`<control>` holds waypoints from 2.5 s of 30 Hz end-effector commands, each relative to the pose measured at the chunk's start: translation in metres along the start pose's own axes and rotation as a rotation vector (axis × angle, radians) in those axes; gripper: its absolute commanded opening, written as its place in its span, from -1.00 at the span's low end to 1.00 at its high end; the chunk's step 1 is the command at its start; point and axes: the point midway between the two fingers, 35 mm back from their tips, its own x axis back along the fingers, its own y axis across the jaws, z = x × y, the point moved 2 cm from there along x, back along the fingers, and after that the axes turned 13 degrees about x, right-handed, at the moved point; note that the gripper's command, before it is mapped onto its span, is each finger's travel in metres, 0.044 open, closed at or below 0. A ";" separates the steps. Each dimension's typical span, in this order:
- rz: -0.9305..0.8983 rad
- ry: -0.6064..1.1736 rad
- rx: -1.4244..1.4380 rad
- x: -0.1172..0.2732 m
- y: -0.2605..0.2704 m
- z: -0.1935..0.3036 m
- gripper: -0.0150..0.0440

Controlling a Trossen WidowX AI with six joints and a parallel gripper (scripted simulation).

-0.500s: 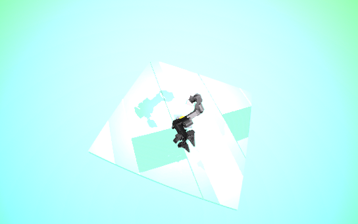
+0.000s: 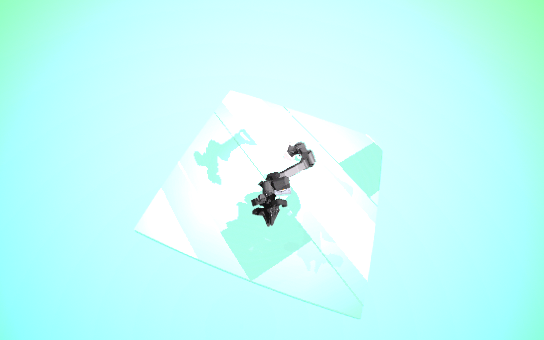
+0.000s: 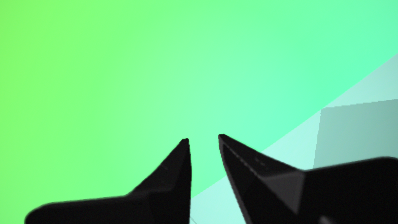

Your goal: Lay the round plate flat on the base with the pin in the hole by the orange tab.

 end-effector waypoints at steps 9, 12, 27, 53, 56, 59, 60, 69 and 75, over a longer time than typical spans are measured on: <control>0.602 0.074 0.355 0.092 -0.081 0.012 -0.49; 0.673 0.130 0.391 0.110 -0.090 0.021 -0.49; 0.922 0.544 0.515 0.212 -0.116 0.088 -0.49; 0.668 1.310 0.472 0.352 -0.057 0.240 -0.49; 0.668 1.310 0.472 0.352 -0.057 0.240 -0.49; 0.669 1.310 0.472 0.351 -0.061 0.243 -0.49; 0.669 1.310 0.473 0.350 -0.064 0.246 -0.49; 0.666 1.310 0.472 0.345 -0.088 0.275 -0.49; 0.666 1.310 0.472 0.344 -0.087 0.277 -0.49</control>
